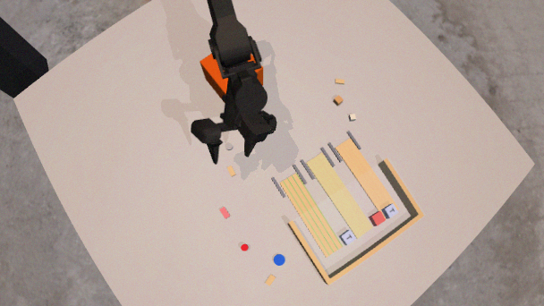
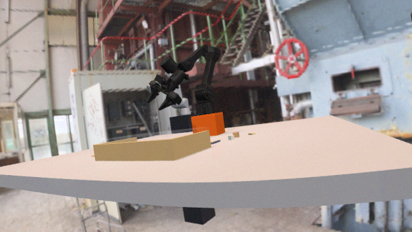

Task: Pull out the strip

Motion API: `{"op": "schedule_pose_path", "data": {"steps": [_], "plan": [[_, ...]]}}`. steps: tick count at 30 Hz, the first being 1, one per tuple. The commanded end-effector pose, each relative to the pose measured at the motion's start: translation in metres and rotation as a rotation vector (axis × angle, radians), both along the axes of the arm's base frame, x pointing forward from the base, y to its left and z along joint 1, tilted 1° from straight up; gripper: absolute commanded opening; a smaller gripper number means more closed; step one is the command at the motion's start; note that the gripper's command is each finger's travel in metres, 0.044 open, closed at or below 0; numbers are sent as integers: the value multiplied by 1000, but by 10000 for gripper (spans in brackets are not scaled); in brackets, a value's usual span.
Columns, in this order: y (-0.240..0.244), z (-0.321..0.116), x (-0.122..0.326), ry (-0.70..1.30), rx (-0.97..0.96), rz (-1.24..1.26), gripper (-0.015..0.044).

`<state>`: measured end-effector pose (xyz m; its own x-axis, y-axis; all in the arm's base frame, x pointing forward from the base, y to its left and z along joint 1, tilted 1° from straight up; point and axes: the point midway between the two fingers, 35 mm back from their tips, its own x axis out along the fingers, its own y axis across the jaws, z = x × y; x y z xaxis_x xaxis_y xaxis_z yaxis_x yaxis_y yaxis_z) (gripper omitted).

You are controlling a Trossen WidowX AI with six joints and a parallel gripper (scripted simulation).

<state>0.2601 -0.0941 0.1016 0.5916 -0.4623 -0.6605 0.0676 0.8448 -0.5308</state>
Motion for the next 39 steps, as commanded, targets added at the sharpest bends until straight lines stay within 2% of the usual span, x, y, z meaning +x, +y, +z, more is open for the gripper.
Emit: {"op": "schedule_pose_path", "data": {"steps": [1, 8, 31, 39], "plan": [[64, 5, 29, -146, 207, 157, 400], [170, 22, 39, -258, 558, 403, 400], [173, 23, 39, -259, 567, 409, 400], [207, 8, 70, 6, 621, 322, 190]]}}
